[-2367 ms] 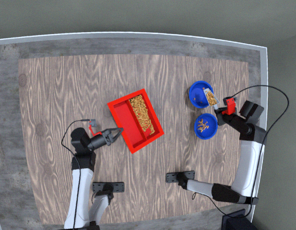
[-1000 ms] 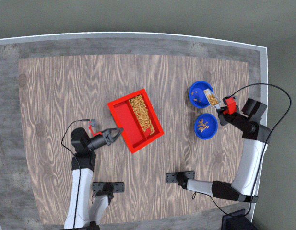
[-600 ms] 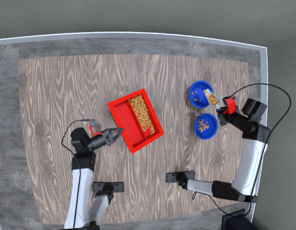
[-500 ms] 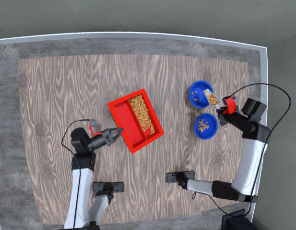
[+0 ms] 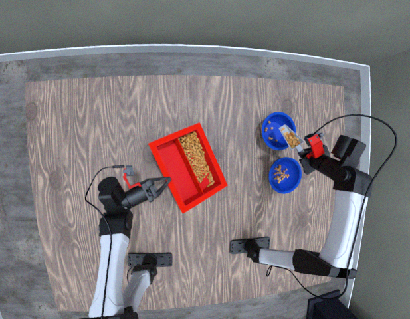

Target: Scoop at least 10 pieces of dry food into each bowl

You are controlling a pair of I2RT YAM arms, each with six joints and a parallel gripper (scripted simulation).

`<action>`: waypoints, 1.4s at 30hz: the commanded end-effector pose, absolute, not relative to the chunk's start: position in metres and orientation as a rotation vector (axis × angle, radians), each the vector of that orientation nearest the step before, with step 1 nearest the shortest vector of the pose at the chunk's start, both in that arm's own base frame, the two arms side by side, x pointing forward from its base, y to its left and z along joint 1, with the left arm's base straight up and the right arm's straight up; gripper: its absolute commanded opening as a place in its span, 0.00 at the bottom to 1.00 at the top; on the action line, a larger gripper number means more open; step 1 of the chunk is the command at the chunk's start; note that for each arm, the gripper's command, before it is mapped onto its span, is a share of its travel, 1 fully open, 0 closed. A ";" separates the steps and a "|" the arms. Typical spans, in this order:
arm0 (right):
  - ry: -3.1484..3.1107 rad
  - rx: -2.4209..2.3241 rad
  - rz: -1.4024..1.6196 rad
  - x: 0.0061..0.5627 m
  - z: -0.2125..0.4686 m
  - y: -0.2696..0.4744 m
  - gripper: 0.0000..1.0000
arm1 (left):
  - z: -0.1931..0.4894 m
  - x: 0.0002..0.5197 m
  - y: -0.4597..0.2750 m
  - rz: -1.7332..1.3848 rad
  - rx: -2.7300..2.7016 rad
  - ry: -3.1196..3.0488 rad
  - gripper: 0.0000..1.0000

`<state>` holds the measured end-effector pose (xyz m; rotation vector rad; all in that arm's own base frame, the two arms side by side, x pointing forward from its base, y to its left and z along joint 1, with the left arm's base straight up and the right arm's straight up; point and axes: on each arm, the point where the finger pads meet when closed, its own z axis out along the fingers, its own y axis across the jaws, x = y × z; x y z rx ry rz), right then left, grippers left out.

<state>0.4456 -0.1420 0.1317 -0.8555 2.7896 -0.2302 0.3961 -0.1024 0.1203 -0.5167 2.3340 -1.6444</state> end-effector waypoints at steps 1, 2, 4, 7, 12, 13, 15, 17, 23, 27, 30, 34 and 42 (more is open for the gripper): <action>2.747 -0.938 -0.296 0.455 0.146 -0.142 0.00 | 0.160 0.406 -0.106 -1.645 -0.371 2.254 0.00; 2.747 -0.938 -0.296 0.455 0.146 -0.142 0.00 | 0.160 0.406 -0.106 -1.645 -0.371 2.254 0.00; 2.716 -0.944 -0.331 0.458 0.156 -0.144 0.00 | 0.160 0.406 -0.106 -1.645 -0.371 2.254 0.00; 2.720 -1.013 -0.341 0.457 0.154 -0.143 0.00 | 0.160 0.406 -0.106 -1.645 -0.371 2.254 0.00; 2.679 -1.085 -0.398 0.464 0.159 -0.145 0.00 | 0.160 0.406 -0.106 -1.645 -0.371 2.254 0.00; 2.675 -1.106 -0.406 0.465 0.158 -0.146 0.00 | 0.160 0.406 -0.106 -1.645 -0.371 2.254 0.00; 2.664 -1.146 -0.424 0.468 0.157 -0.146 0.00 | 0.160 0.406 -0.106 -1.645 -0.371 2.254 0.00; 2.637 -1.160 -0.457 0.471 0.165 -0.147 0.00 | 0.160 0.406 -0.106 -1.645 -0.371 2.254 0.00; 2.587 -1.219 -0.522 0.482 0.168 -0.151 0.00 | 0.160 0.406 -0.106 -1.645 -0.371 2.254 0.00; 2.562 -1.280 -0.558 0.485 0.170 -0.152 0.00 | 0.160 0.406 -0.106 -1.645 -0.371 2.254 0.00; 2.530 -1.327 -0.598 0.487 0.177 -0.153 0.00 | 0.160 0.406 -0.106 -1.645 -0.371 2.254 0.00; 2.537 -1.348 -0.609 0.487 0.172 -0.159 0.00 | 0.160 0.406 -0.106 -1.645 -0.371 2.254 0.00; 2.528 -1.339 -0.620 0.489 0.175 -0.159 0.00 | 0.160 0.406 -0.106 -1.645 -0.371 2.254 0.00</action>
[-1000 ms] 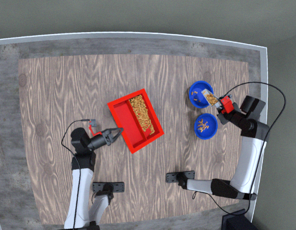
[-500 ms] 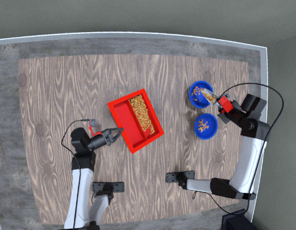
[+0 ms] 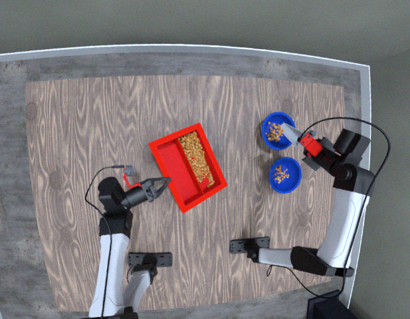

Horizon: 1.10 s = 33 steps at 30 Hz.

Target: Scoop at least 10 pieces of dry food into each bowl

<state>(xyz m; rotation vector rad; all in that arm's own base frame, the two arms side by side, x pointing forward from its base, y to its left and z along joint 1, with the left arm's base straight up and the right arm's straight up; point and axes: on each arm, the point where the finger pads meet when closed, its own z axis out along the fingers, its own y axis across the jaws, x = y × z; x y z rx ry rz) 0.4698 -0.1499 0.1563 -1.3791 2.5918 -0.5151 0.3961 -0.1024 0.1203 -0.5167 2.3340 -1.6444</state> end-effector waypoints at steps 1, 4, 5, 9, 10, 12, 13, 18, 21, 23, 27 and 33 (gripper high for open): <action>2.528 -1.339 -0.620 0.489 0.175 -0.159 0.00 | 0.160 0.406 -0.106 -1.645 -0.371 2.254 0.00; 2.478 -1.323 -0.697 0.487 0.204 -0.152 0.00 | 0.160 0.406 -0.106 -1.645 -0.371 2.254 0.00; 2.520 -1.345 -0.671 0.479 0.186 -0.149 0.00 | 0.160 0.406 -0.106 -1.645 -0.371 2.254 0.00; 2.519 -1.342 -0.736 0.479 0.190 -0.144 0.00 | 0.160 0.406 -0.106 -1.645 -0.371 2.254 0.00; 2.518 -1.343 -0.753 0.479 0.190 -0.142 0.00 | 0.160 0.406 -0.106 -1.645 -0.371 2.254 0.00; 2.518 -1.343 -0.753 0.479 0.190 -0.142 0.00 | 0.160 0.406 -0.106 -1.645 -0.371 2.254 0.00; 2.495 -1.335 -0.781 0.484 0.200 -0.144 0.00 | 0.160 0.406 -0.106 -1.645 -0.371 2.254 0.00; 2.484 -1.304 -0.783 0.486 0.206 -0.157 0.00 | 0.160 0.406 -0.106 -1.645 -0.371 2.254 0.00; 2.579 -1.355 -0.615 0.476 0.170 -0.163 0.00 | 0.160 0.406 -0.106 -1.645 -0.371 2.254 0.00; 2.572 -1.346 -0.615 0.476 0.175 -0.164 0.00 | 0.160 0.406 -0.106 -1.645 -0.371 2.254 0.00; 2.552 -1.362 -0.609 0.479 0.176 -0.156 0.00 | 0.160 0.406 -0.106 -1.645 -0.371 2.254 0.00; 2.551 -1.364 -0.597 0.476 0.179 -0.153 0.00 | 0.160 0.406 -0.106 -1.645 -0.371 2.254 0.00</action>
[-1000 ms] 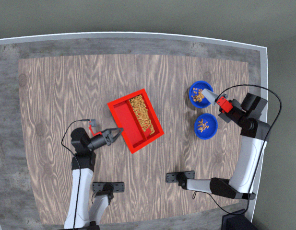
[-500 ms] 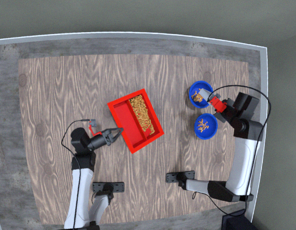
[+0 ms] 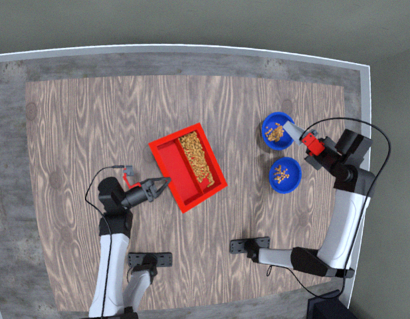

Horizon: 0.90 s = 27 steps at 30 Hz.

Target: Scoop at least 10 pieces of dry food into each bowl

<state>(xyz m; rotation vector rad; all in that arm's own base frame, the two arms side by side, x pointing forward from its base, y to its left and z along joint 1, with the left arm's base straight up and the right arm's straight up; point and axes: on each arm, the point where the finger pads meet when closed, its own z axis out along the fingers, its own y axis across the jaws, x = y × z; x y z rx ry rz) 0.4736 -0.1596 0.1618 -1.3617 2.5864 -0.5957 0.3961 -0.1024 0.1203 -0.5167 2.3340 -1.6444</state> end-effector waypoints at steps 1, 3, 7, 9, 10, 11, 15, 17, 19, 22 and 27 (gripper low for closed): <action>2.565 -1.370 -0.576 0.476 0.171 -0.154 0.00 | 0.160 0.406 -0.106 -1.645 -0.371 2.254 0.00; 2.561 -1.365 -0.582 0.476 0.174 -0.155 0.00 | 0.160 0.406 -0.106 -1.645 -0.371 2.254 0.00; 2.568 -1.356 -0.574 0.473 0.175 -0.158 0.00 | 0.160 0.406 -0.106 -1.645 -0.371 2.254 0.00; 2.558 -1.362 -0.576 0.475 0.175 -0.155 0.00 | 0.160 0.406 -0.106 -1.645 -0.371 2.254 0.00; 2.578 -1.371 -0.553 0.474 0.167 -0.156 0.00 | 0.160 0.406 -0.106 -1.645 -0.371 2.254 0.00; 2.571 -1.366 -0.560 0.474 0.171 -0.156 0.00 | 0.160 0.406 -0.106 -1.645 -0.371 2.254 0.00; 2.608 -1.295 -0.525 0.470 0.168 -0.158 0.00 | 0.160 0.406 -0.106 -1.645 -0.371 2.254 0.00; 2.628 -1.218 -0.494 0.467 0.171 -0.155 0.00 | 0.160 0.406 -0.106 -1.645 -0.371 2.254 0.00; 2.674 -1.129 -0.428 0.453 0.168 -0.151 0.00 | 0.160 0.406 -0.106 -1.645 -0.371 2.254 0.00; 2.703 -0.998 -0.370 0.451 0.164 -0.150 0.00 | 0.160 0.406 -0.106 -1.645 -0.371 2.254 0.00; 2.708 -0.784 -0.294 0.454 0.161 -0.150 0.00 | 0.160 0.406 -0.106 -1.645 -0.371 2.254 0.00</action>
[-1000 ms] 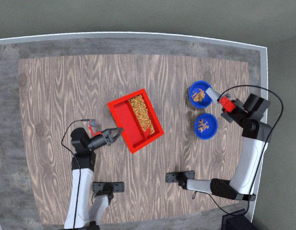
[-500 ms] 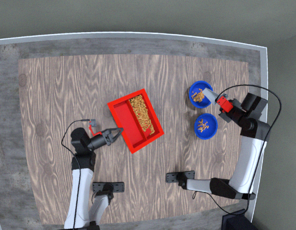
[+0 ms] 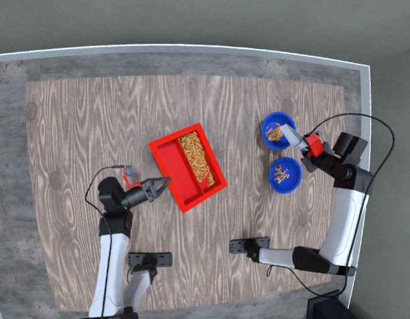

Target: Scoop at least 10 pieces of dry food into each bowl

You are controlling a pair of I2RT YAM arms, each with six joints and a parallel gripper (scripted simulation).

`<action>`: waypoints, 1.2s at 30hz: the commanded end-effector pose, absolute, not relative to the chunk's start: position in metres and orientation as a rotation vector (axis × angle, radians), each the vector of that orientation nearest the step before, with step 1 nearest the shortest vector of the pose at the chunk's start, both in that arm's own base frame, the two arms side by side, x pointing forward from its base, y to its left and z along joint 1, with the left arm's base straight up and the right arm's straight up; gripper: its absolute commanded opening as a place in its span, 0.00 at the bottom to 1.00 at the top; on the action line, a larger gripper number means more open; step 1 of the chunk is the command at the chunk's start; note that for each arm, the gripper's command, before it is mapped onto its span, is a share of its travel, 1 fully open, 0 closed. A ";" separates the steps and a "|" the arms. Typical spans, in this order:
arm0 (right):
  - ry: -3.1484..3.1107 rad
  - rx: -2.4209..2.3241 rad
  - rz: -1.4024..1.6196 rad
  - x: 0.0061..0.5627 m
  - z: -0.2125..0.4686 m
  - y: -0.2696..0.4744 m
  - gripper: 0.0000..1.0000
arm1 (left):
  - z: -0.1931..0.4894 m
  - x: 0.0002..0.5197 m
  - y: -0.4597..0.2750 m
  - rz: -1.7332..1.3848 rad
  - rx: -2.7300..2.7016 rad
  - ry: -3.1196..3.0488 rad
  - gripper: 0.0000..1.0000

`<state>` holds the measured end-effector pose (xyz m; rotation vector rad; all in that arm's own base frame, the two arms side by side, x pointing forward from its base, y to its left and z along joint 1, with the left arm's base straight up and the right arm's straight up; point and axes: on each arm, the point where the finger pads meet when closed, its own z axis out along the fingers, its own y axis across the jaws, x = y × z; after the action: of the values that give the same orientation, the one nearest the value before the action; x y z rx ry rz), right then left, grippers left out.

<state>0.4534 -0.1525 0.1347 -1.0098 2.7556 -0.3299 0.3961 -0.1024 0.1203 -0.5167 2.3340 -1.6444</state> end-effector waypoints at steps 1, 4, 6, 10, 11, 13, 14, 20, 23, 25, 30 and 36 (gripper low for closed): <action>2.719 -0.734 -0.263 0.452 0.158 -0.149 0.00 | 0.160 0.406 -0.106 -1.645 -0.371 2.254 0.00; 2.726 -0.720 -0.247 0.452 0.156 -0.148 0.00 | 0.160 0.406 -0.106 -1.645 -0.371 2.254 0.00; 2.719 -0.734 -0.249 0.453 0.157 -0.145 0.00 | 0.160 0.406 -0.106 -1.645 -0.371 2.254 0.00; 2.696 -0.741 -0.262 0.458 0.165 -0.143 0.00 | 0.160 0.406 -0.106 -1.645 -0.371 2.254 0.00; 2.702 -0.745 -0.256 0.456 0.162 -0.142 0.00 | 0.160 0.406 -0.106 -1.645 -0.371 2.254 0.00; 2.705 -0.737 -0.258 0.455 0.162 -0.144 0.00 | 0.160 0.406 -0.106 -1.645 -0.371 2.254 0.00; 2.709 -0.749 -0.248 0.455 0.159 -0.140 0.00 | 0.160 0.406 -0.106 -1.645 -0.371 2.254 0.00; 2.689 -0.738 -0.266 0.458 0.167 -0.143 0.00 | 0.160 0.406 -0.106 -1.645 -0.371 2.254 0.00; 2.690 -0.743 -0.262 0.458 0.166 -0.141 0.00 | 0.160 0.406 -0.106 -1.645 -0.371 2.254 0.00; 2.694 -0.746 -0.257 0.458 0.164 -0.140 0.00 | 0.160 0.406 -0.106 -1.645 -0.371 2.254 0.00; 2.712 -0.607 -0.195 0.449 0.152 -0.139 0.00 | 0.160 0.406 -0.106 -1.645 -0.371 2.254 0.00; 2.693 -0.398 -0.105 0.442 0.143 -0.127 0.00 | 0.160 0.406 -0.106 -1.645 -0.371 2.254 0.00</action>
<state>0.4244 -0.1274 0.1093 -0.5660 2.8491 -0.0668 0.3961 -0.1024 0.1203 -0.5167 2.3340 -1.6444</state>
